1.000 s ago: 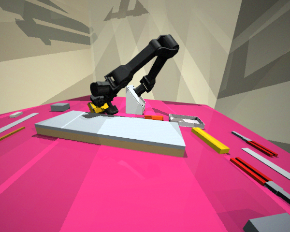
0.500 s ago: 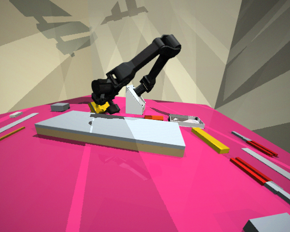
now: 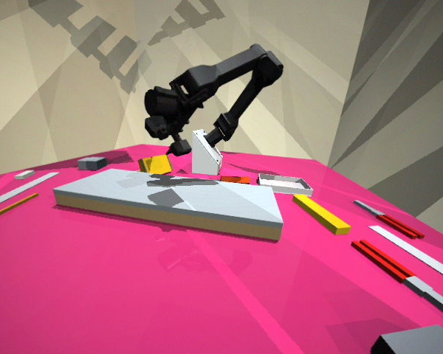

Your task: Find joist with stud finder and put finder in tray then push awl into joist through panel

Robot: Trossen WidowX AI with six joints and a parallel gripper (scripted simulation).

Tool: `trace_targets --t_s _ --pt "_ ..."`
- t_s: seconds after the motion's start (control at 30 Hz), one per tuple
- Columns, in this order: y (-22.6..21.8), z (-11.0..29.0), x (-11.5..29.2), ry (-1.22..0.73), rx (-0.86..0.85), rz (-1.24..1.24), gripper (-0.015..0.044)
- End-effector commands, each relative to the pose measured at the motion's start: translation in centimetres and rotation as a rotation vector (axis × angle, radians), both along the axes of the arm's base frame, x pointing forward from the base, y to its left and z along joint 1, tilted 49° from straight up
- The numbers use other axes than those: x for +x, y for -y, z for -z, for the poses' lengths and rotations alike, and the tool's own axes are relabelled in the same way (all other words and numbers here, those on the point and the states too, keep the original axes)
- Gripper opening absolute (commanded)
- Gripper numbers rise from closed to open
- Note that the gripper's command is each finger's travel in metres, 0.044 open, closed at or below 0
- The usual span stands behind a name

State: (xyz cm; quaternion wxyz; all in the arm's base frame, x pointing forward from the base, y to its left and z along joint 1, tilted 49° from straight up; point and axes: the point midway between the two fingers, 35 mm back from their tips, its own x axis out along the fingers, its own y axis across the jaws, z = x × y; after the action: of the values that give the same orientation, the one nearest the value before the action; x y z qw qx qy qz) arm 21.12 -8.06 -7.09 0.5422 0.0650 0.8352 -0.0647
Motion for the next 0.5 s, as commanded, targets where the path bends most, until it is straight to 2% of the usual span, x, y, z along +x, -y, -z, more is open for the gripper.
trace_targets --t_s 0.0,0.03,0.47 --pt "1.7 -3.6 0.5 0.010 -0.010 -0.001 0.0440" --pt "0.6 -1.1 0.3 0.010 -0.005 0.002 0.0440" --pt "0.6 -1.1 0.3 0.010 -0.005 0.002 0.0440"
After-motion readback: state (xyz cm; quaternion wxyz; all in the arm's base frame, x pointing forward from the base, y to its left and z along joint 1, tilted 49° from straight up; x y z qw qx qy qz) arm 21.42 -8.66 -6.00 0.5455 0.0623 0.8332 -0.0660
